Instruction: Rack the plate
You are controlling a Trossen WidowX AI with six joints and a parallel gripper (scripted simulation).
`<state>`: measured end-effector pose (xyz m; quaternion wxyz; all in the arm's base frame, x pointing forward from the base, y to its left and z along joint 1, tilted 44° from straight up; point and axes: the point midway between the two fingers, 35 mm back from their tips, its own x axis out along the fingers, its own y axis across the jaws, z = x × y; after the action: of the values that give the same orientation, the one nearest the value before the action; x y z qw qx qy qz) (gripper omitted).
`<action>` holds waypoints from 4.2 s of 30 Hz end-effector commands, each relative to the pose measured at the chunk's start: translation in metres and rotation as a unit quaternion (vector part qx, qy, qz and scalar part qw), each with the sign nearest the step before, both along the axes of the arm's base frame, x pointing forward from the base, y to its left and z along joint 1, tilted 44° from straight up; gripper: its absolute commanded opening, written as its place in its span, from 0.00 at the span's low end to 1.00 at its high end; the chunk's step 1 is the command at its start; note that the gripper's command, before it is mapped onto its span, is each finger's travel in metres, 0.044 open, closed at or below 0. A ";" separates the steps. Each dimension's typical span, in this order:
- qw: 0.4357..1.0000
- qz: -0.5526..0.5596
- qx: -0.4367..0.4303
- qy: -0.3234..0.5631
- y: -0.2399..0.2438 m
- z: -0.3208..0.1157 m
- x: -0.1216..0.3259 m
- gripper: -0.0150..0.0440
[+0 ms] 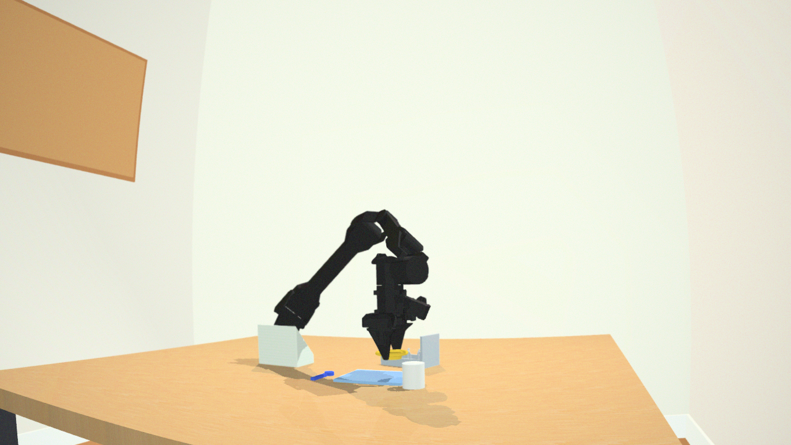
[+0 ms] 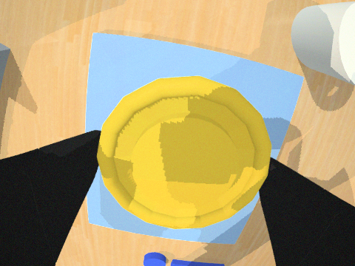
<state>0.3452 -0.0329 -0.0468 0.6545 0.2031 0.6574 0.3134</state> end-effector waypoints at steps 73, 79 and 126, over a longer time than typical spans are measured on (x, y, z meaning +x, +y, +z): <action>0.793 -0.476 -0.039 0.378 0.017 0.217 -0.061 0.25; 0.726 -0.537 -0.036 0.428 0.033 0.229 -0.080 0.25; 0.753 -0.593 -0.203 0.203 0.083 0.163 -0.119 0.25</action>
<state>0.2260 0.0484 0.1209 0.5587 0.4919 0.5769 -0.3363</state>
